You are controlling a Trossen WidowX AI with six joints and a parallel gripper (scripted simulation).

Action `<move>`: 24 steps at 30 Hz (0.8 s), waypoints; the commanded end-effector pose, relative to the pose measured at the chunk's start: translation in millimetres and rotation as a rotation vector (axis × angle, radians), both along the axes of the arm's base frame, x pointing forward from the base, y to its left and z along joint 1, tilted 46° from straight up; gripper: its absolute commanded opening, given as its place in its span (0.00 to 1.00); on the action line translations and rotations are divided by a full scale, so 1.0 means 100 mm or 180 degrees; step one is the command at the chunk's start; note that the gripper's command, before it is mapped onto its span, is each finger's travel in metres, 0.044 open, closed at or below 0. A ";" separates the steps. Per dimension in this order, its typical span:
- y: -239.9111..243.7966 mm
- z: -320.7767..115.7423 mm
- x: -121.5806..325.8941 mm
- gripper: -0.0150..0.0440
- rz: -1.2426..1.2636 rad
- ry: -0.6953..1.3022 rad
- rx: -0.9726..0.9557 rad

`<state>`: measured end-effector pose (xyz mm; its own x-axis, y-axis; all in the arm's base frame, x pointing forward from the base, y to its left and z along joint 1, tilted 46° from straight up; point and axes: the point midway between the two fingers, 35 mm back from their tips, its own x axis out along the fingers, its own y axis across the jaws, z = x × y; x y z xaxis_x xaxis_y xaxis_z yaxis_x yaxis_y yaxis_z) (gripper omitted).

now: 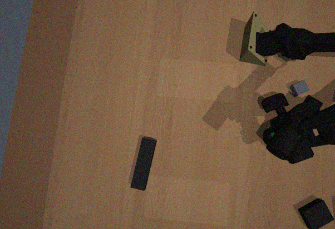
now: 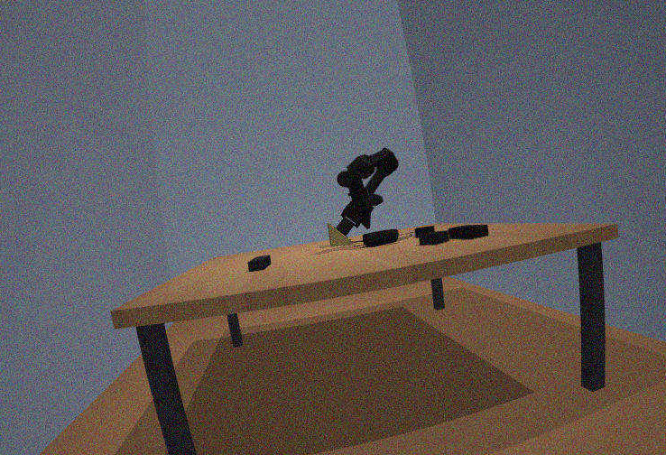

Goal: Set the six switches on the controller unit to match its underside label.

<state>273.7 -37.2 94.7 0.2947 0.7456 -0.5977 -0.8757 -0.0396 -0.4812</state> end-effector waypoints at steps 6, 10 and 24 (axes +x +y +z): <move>-0.05 -0.25 -0.35 0.25 -0.0108 -0.0548 -0.0042; -0.05 -0.25 -0.35 0.25 -0.0108 -0.0548 -0.0042; 0.12 0.18 -0.13 0.25 0.0239 -0.0165 -0.0232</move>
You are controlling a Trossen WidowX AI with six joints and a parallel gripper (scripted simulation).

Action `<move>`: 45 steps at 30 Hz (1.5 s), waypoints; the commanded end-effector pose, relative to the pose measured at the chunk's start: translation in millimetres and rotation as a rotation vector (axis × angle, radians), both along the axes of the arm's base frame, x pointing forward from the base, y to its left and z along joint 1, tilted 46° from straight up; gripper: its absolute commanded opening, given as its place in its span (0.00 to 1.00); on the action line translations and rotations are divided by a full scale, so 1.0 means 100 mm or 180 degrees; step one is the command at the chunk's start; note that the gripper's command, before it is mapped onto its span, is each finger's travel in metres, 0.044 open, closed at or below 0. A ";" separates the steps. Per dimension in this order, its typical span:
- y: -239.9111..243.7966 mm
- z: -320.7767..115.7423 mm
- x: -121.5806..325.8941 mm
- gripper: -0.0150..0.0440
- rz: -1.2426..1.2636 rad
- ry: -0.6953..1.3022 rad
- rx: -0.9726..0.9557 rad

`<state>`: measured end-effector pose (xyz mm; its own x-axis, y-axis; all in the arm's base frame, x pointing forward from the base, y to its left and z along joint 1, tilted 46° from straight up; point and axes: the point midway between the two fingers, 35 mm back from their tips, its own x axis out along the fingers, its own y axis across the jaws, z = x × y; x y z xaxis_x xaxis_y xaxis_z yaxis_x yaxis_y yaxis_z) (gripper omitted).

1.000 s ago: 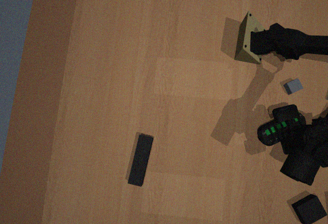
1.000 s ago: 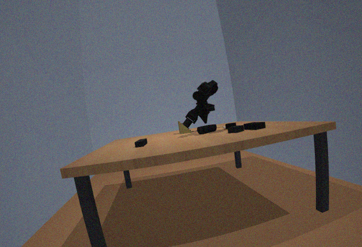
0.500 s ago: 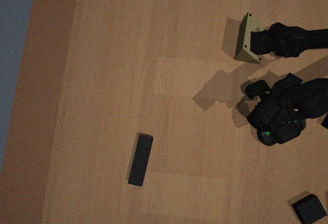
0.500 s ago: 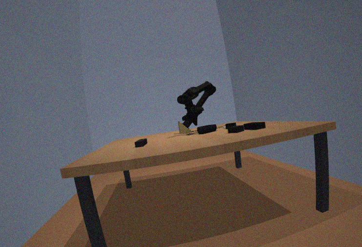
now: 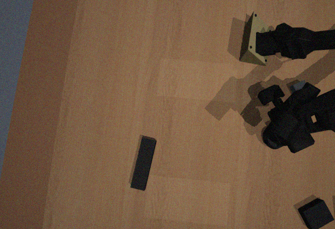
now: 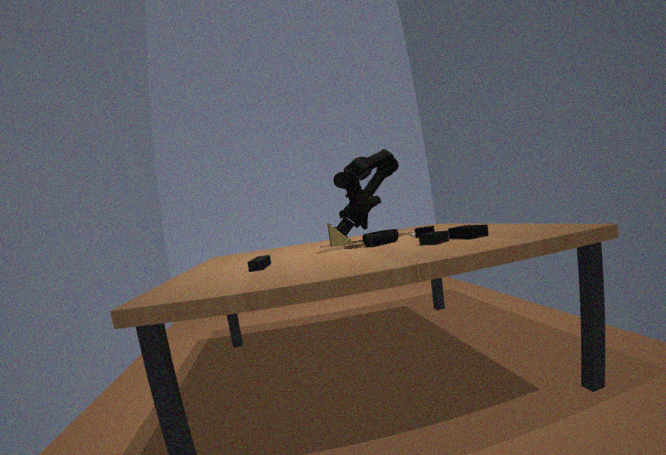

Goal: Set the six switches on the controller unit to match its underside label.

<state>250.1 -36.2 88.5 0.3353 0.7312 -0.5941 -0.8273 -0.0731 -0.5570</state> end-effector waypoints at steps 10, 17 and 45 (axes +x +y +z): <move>0.34 0.65 0.18 0.25 0.0399 0.0378 -0.0352; 0.39 0.58 0.20 0.25 0.0397 0.0379 -0.0351; 0.64 0.34 0.26 0.25 0.0396 0.0379 -0.0337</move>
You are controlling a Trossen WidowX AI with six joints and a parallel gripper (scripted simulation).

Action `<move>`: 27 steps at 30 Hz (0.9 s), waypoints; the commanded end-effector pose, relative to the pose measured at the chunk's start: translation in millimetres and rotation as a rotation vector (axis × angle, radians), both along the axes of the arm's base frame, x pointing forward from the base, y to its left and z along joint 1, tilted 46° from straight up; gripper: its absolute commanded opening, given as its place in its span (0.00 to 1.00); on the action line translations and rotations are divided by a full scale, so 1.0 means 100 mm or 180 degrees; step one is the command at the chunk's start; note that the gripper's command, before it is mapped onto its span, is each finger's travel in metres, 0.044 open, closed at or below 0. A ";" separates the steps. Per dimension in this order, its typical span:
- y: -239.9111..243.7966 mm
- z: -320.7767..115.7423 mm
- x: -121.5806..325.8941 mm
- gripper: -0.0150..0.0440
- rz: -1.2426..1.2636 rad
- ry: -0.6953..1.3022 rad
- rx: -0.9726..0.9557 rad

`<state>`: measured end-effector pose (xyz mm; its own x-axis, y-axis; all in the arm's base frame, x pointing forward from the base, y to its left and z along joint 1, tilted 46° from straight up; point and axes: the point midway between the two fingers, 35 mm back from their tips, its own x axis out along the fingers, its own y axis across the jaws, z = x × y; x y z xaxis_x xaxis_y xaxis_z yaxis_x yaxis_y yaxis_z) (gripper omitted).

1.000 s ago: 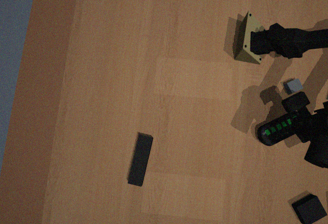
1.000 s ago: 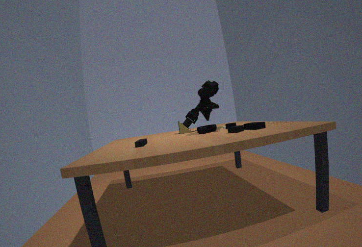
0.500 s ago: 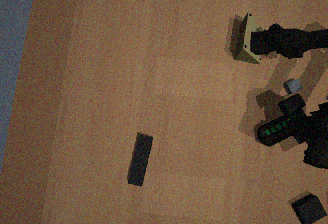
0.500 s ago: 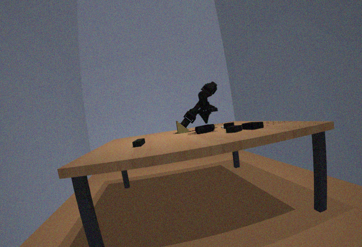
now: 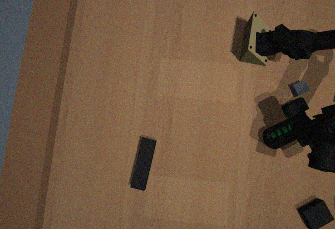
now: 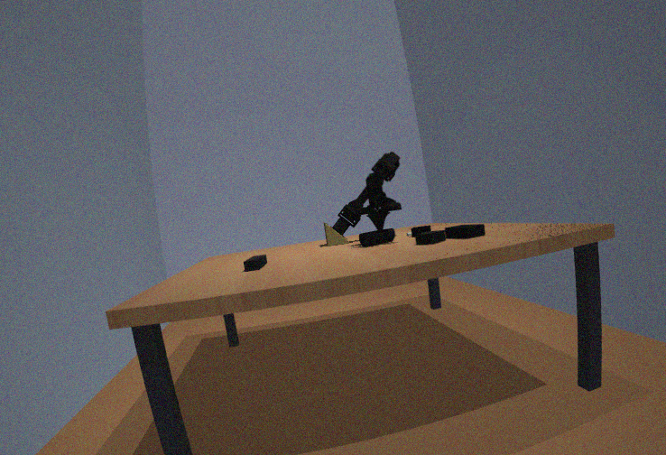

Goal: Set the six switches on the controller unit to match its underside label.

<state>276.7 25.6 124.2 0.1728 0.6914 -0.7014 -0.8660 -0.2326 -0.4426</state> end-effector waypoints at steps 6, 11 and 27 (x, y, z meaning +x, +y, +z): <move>0.02 -0.02 -0.01 0.25 0.0003 0.0014 0.0011; 0.00 0.00 -0.01 0.25 0.0007 0.0014 0.0006; -0.46 0.09 -0.18 0.25 0.0004 0.0020 0.0012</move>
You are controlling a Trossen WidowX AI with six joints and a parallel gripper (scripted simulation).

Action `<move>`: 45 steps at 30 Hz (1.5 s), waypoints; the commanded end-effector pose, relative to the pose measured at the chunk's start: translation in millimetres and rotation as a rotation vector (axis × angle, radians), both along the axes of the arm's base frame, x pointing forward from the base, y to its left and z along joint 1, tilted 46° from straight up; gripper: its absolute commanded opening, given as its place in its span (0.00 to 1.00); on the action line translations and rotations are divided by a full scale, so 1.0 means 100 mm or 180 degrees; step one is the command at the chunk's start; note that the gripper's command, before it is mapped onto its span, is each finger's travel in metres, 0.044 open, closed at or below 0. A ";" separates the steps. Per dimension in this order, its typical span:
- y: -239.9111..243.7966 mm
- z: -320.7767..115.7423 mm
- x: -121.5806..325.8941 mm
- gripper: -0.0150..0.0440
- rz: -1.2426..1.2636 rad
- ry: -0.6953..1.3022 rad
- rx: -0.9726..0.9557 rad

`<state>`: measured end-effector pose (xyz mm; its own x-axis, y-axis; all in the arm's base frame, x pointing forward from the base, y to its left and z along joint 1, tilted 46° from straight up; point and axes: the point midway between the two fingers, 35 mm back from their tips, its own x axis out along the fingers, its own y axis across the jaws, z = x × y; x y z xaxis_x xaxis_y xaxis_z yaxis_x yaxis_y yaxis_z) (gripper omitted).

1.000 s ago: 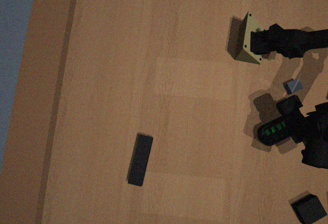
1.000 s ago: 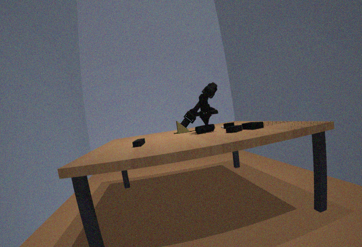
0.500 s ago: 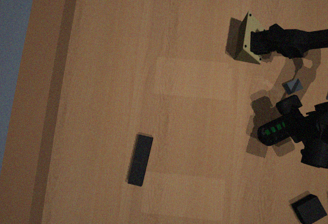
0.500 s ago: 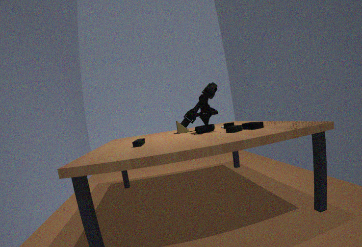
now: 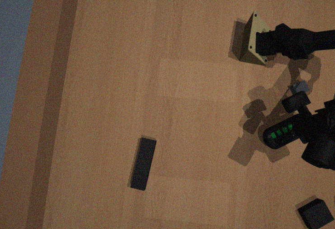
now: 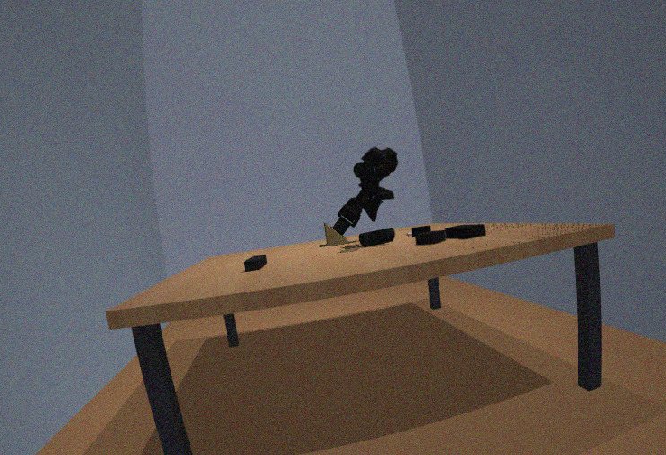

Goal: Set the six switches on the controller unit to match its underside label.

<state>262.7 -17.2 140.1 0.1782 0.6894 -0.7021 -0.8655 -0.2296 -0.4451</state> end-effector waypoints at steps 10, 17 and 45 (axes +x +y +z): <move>0.04 -0.15 -0.01 0.25 0.0017 0.0031 0.0013; 0.11 -0.23 0.01 0.25 0.0016 0.0031 0.0011; 0.26 -0.38 0.04 0.25 0.0016 0.0028 0.0013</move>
<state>267.2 8.3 102.0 0.1691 0.6920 -0.7018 -0.8678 -0.2331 -0.4389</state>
